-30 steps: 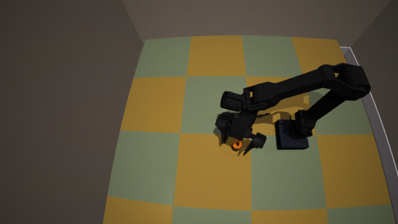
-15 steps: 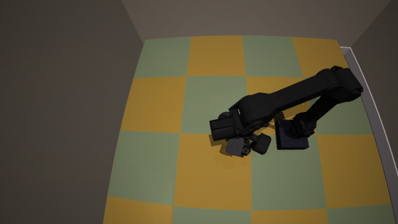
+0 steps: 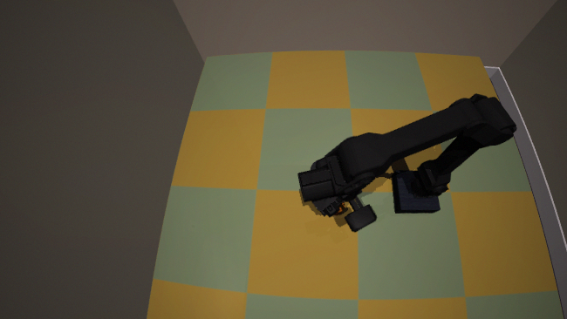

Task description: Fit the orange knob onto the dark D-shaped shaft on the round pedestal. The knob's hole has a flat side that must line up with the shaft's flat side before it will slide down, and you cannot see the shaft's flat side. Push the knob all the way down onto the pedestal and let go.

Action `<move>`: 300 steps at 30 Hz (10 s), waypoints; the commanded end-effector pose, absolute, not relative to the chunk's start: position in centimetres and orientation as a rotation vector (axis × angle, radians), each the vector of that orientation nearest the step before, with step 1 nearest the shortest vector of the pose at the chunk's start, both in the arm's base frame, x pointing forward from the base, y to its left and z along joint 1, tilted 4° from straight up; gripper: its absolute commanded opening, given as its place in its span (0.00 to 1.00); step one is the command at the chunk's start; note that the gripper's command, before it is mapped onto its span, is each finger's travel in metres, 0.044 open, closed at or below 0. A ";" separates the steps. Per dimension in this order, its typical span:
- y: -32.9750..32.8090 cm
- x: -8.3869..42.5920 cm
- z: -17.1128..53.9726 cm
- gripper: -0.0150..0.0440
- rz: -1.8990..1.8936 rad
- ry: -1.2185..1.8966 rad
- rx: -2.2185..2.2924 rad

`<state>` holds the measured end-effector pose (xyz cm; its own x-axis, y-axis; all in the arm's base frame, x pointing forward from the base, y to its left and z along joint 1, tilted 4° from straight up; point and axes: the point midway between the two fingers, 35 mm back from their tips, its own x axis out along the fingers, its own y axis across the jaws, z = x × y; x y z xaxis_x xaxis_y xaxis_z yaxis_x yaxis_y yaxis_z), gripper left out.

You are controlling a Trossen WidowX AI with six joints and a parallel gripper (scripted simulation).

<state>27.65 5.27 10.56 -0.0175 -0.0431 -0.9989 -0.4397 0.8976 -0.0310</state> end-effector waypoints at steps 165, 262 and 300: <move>-7.4 31.2 7.8 0.25 -0.017 1.588 -0.078; -7.5 31.1 6.0 0.25 0.280 1.575 -0.368; -7.6 31.4 5.6 0.25 0.312 1.571 -0.400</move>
